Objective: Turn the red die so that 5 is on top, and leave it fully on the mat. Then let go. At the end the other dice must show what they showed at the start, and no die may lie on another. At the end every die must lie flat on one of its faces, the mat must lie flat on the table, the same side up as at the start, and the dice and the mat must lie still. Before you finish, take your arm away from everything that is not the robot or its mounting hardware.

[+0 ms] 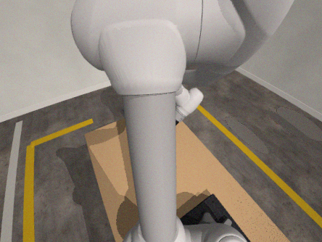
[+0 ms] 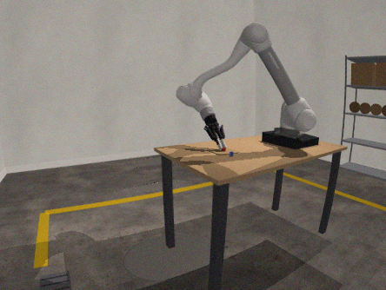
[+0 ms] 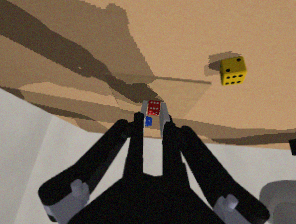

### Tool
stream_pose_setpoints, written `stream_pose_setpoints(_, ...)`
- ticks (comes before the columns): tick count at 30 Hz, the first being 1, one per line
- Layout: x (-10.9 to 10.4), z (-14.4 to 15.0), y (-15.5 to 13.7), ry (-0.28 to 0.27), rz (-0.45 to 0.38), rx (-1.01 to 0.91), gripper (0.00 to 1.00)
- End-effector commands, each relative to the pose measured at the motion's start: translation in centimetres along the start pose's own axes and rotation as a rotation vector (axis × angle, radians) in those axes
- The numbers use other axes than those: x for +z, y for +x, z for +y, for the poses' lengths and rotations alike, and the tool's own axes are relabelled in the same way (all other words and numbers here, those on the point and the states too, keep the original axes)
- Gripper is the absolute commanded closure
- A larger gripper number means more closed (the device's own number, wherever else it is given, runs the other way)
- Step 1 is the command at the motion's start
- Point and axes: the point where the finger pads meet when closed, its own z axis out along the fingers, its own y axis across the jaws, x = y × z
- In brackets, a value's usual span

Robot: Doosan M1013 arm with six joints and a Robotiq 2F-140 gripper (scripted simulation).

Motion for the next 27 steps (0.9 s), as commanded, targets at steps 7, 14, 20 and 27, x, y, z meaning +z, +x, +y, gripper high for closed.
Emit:
stream_pose_setpoints(7,-0.01,0.00,-0.01,0.000,0.000,0.000,0.81)
stream_pose_setpoints(14,-0.01,0.00,-0.01,0.000,0.000,0.000,0.67)
stream_pose_setpoints(20,-0.01,0.00,-0.01,0.000,0.000,0.000,0.67)
stream_pose_setpoints(27,-0.01,0.00,-0.01,0.000,0.000,0.000,0.67)
